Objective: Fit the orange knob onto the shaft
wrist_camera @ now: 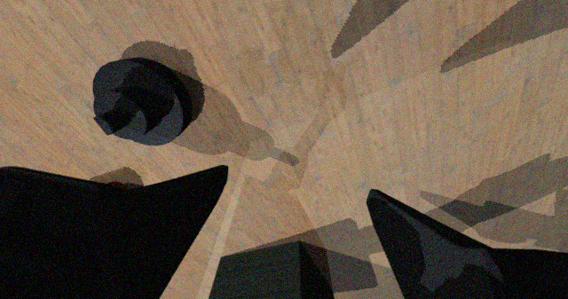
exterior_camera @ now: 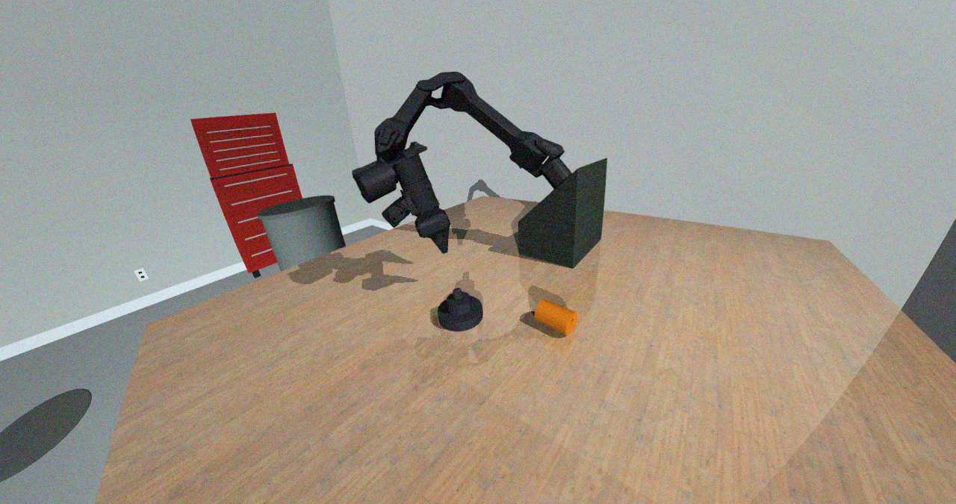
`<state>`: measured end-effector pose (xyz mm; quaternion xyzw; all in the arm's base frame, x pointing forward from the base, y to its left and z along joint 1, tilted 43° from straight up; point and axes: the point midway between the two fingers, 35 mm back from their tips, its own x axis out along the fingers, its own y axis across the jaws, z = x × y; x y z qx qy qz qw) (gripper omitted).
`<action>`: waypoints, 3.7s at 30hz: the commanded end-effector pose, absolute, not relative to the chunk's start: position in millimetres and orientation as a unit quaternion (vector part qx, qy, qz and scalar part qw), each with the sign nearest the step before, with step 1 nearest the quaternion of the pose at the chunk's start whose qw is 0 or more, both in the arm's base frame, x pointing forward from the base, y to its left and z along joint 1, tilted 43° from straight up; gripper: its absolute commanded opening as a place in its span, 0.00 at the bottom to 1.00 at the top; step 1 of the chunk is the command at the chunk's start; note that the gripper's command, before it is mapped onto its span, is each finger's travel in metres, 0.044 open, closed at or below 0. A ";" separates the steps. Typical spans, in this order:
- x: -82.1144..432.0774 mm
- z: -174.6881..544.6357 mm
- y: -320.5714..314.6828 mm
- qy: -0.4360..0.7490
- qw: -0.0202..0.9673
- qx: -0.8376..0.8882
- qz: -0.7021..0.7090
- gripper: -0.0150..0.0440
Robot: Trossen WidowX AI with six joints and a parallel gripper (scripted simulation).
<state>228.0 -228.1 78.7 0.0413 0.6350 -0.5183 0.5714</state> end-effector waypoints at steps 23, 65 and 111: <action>273.0 -144.1 -24.1 0.746 0.280 -0.580 0.171 1.00; 264.6 -185.5 -63.8 0.746 0.278 -0.580 0.170 0.73; 260.2 -159.2 -71.0 0.671 0.432 -0.529 0.291 0.56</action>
